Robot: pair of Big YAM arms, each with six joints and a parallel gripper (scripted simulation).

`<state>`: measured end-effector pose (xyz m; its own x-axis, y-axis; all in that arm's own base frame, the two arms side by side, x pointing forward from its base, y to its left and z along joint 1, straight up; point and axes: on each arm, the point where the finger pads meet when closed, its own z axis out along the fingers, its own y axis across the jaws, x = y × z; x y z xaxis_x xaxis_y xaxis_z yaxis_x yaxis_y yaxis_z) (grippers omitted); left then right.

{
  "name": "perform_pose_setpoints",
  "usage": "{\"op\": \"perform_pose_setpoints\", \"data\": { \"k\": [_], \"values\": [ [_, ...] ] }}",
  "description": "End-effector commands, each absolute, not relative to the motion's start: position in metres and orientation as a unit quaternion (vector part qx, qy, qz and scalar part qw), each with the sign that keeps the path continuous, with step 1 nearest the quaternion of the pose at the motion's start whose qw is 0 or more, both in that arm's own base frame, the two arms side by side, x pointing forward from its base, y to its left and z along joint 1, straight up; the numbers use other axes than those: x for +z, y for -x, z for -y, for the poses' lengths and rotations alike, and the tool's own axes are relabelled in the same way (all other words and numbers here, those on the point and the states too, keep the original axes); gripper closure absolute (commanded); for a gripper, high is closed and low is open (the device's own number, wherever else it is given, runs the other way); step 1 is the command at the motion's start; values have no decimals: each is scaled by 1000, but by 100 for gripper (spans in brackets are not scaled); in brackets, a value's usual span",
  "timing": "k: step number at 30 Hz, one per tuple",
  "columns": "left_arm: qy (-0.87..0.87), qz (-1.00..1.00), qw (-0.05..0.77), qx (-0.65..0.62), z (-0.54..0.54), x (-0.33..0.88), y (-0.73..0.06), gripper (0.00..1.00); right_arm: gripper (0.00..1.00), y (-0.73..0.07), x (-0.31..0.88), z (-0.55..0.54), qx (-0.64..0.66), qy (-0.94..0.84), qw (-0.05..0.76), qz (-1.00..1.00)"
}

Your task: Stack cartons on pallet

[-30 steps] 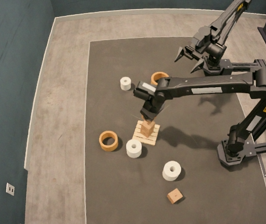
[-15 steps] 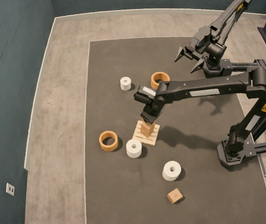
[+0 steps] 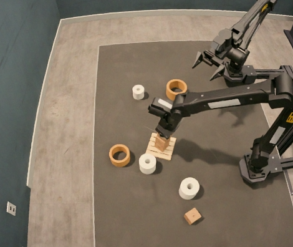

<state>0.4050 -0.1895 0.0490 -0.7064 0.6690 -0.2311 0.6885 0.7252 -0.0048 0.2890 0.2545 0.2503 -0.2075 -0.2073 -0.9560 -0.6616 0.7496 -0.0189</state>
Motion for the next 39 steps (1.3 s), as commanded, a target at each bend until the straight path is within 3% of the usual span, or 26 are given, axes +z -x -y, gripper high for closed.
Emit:
{"op": "perform_pose_setpoints", "data": {
  "k": [1,36,38,39],
  "values": [
    [-360,-923,127,-46,194,55,-416,54,0,-290,259,-256,210,282,567,-745],
    [-360,-924,121,-45,193,37,-415,54,0,-290,259,-256,210,282,567,-745],
    [-360,-924,121,-45,193,37,-415,31,0,-290,259,-256,210,282,567,-745],
    [-365,-922,123,-45,193,44,-414,25,0,-290,259,-256,210,282,567,-745]
  ]
}}
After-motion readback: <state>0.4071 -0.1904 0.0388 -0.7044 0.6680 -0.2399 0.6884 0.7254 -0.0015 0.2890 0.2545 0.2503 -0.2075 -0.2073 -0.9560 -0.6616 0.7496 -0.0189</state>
